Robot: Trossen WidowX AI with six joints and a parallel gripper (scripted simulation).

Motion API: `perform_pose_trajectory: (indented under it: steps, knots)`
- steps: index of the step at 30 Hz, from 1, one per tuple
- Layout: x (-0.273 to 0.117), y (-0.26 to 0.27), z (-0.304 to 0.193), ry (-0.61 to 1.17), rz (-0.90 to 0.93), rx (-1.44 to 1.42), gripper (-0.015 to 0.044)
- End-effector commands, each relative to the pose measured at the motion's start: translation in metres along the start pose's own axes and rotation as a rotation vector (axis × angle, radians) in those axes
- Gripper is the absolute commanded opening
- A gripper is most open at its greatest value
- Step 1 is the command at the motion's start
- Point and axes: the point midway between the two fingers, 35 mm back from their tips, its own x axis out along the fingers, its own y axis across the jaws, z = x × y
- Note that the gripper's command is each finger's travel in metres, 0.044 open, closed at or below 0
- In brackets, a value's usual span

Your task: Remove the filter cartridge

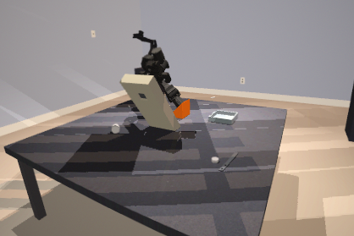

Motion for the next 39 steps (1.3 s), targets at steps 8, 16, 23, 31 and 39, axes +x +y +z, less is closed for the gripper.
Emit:
perform_pose_trajectory:
  steps: [8, 16, 23, 31, 39]
  knots:
    - [0.002, 0.001, 0.001, -0.001, 0.003, -0.002, 0.0107]
    - [0.003, 0.001, 0.000, -0.001, 0.003, -0.002, 0.0107]
    - [0.006, 0.001, 0.000, -0.001, 0.003, -0.002, 0.0107]
    - [0.007, 0.001, 0.000, -0.001, 0.003, -0.002, 0.0107]
    - [0.013, 0.001, 0.000, -0.001, 0.003, -0.002, 0.0107]
